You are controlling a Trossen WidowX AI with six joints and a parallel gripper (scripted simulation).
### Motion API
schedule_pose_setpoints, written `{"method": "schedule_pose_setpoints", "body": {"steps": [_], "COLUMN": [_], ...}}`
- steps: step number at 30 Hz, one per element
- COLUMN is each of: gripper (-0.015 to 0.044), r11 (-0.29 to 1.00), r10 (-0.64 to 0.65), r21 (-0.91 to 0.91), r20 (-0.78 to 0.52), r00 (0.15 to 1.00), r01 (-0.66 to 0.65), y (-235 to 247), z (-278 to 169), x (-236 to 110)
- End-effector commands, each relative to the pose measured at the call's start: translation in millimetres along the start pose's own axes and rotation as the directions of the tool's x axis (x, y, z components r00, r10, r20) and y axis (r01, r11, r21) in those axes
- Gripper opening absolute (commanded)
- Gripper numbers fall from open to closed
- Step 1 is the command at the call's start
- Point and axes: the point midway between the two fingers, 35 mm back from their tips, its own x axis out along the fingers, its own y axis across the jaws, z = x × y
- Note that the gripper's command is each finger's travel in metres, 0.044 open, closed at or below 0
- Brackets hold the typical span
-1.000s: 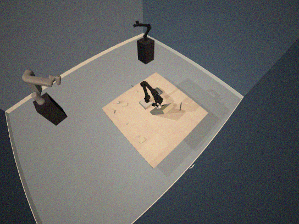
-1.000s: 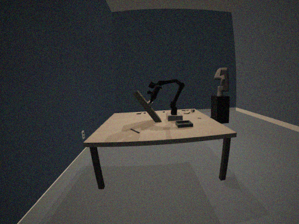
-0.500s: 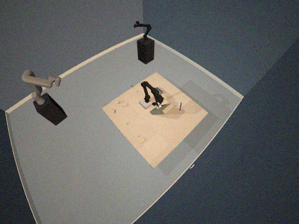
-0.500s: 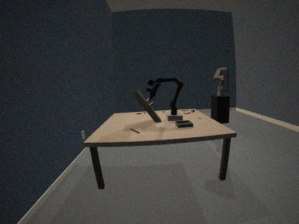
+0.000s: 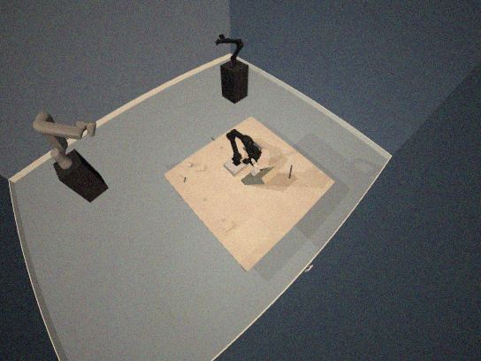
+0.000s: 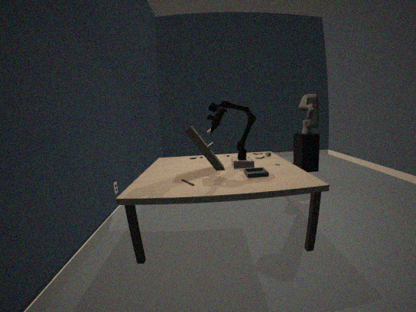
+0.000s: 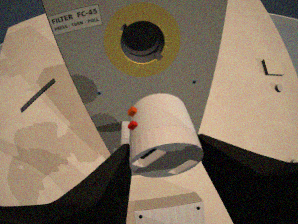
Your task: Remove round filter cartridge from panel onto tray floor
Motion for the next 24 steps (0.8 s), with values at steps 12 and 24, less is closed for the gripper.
{"method": "schedule_pose_setpoints", "body": {"steps": [12, 24], "gripper": [0.0000, 0.0000], "r11": [1.000, 1.000], "r10": [0.006, 0.009], "r21": [-0.004, -0.003], "r20": [0.003, 0.008], "r00": [1.000, 1.000], "r01": [-0.006, -0.009], "y": [36, 75], "z": [3, 1], "x": [-2, 3]}}
